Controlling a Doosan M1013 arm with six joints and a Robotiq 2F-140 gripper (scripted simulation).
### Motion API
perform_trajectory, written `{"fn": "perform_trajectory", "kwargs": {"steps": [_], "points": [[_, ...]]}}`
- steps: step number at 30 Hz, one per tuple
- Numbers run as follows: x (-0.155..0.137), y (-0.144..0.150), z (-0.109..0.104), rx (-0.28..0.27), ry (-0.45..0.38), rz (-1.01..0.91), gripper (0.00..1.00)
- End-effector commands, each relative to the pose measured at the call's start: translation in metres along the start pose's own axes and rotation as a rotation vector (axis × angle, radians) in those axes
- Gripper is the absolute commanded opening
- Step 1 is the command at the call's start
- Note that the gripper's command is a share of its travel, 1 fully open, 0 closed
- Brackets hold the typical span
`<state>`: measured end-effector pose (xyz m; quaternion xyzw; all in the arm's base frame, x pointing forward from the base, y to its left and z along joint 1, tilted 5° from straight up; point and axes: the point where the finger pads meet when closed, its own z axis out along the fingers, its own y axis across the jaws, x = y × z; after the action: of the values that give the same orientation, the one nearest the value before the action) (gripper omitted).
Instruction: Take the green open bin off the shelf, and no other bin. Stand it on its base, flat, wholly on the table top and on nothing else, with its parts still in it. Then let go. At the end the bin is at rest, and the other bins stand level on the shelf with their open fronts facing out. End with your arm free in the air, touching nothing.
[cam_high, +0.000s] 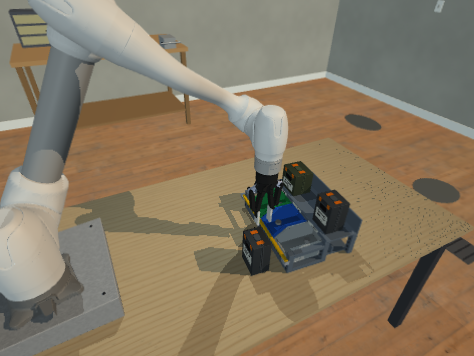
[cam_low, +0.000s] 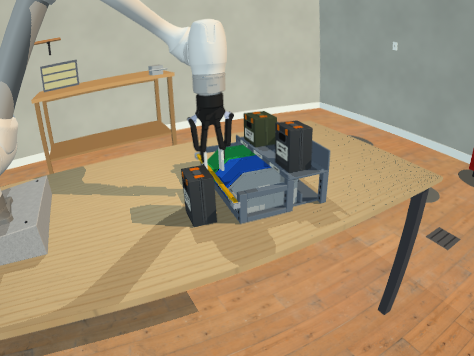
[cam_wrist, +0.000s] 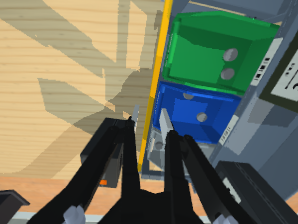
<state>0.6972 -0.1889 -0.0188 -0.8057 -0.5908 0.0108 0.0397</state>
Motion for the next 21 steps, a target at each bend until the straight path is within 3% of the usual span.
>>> {"fn": "perform_trajectory", "kwargs": {"steps": [1,21], "points": [[0.0001,0.0001,-0.0012,0.0,0.0,0.0,0.28],[0.0002,0.0001,-0.0031,0.0,0.0,0.0,0.28]]}}
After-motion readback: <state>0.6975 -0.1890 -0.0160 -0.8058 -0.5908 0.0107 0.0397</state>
